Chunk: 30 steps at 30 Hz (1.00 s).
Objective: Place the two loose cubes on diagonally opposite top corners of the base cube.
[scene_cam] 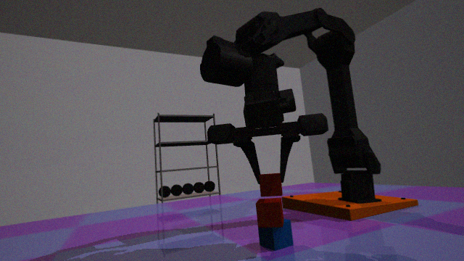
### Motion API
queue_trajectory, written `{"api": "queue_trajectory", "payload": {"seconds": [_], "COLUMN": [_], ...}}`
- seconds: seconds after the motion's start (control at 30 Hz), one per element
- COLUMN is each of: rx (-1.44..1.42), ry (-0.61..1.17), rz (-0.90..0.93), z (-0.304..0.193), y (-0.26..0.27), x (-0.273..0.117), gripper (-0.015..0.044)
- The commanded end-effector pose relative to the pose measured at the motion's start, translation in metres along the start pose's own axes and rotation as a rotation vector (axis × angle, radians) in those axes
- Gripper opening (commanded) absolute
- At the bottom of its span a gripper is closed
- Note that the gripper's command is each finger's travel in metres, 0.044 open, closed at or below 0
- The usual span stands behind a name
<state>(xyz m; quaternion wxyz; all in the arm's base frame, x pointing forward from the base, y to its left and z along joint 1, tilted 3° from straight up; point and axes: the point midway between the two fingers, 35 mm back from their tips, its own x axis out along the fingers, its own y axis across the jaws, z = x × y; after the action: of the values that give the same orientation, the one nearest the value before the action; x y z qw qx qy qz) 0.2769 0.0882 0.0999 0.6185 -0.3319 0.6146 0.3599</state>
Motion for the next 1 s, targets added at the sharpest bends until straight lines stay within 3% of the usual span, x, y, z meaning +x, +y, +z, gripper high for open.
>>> {"api": "queue_trajectory", "payload": {"seconds": [0.0, 0.97], "rx": [-0.006, 0.002], "ry": [0.001, 0.001], "rz": [0.007, 0.007], "z": [-0.001, 0.001], "y": [0.002, 0.001], "x": [0.002, 0.031], "gripper": [0.0105, 0.0105]}}
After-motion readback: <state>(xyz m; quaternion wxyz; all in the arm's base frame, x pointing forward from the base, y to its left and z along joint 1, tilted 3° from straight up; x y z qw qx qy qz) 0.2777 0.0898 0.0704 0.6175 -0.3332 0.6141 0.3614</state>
